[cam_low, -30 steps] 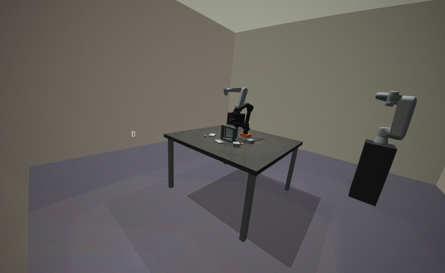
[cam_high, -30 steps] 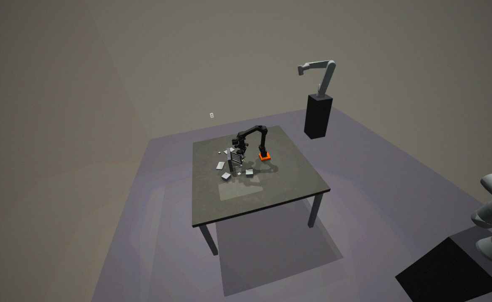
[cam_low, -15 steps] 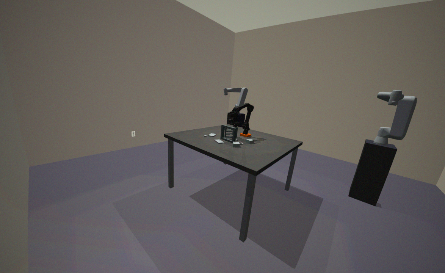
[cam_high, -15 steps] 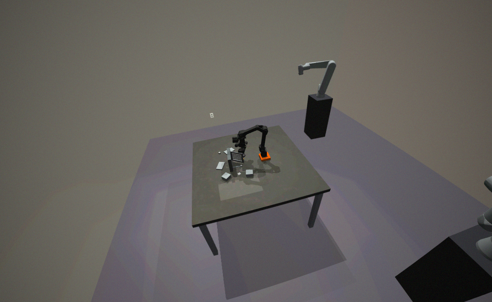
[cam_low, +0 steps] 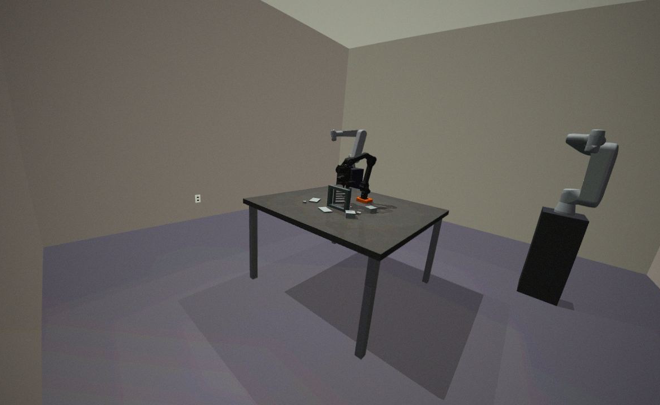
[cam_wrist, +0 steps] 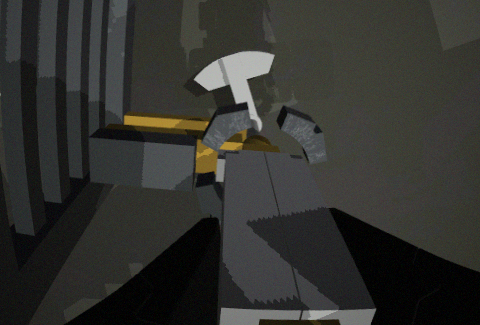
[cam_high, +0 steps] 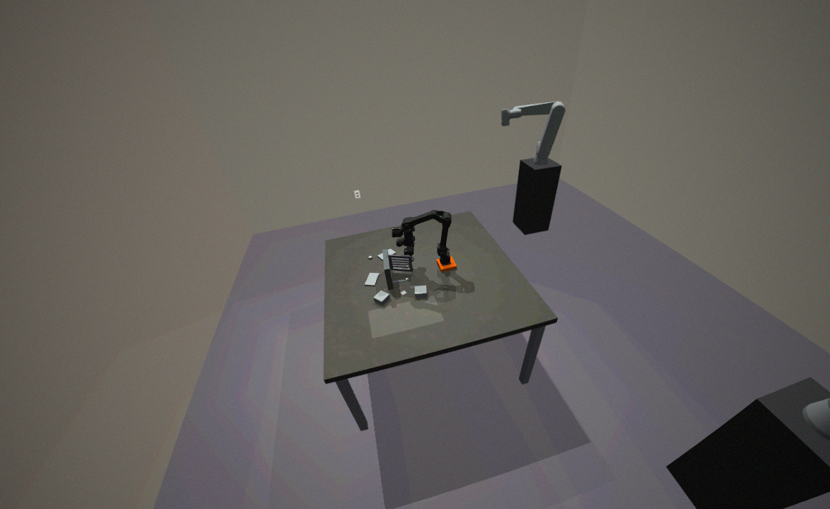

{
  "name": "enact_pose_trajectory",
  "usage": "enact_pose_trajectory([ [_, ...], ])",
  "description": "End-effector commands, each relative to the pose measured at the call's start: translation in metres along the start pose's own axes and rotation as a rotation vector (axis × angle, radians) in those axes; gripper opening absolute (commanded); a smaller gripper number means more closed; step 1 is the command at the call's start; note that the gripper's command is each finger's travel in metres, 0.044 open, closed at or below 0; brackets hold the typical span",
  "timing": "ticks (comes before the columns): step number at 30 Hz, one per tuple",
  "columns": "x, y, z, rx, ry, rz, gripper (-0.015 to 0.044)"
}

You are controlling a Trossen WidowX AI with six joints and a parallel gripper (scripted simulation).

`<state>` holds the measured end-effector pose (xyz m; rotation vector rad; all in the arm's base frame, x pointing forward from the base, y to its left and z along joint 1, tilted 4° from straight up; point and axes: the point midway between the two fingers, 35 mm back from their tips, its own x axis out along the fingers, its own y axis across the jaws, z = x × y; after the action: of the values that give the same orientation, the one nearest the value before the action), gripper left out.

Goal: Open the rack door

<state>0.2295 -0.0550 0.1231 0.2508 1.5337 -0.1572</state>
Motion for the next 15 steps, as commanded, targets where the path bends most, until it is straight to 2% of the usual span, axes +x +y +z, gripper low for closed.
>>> enact_pose_trajectory([
  [1,0.000,-0.006,0.003,-0.060,-0.002,0.001,0.0020],
  [15,0.000,-0.032,0.012,-0.247,-0.002,-0.002,0.0020],
])
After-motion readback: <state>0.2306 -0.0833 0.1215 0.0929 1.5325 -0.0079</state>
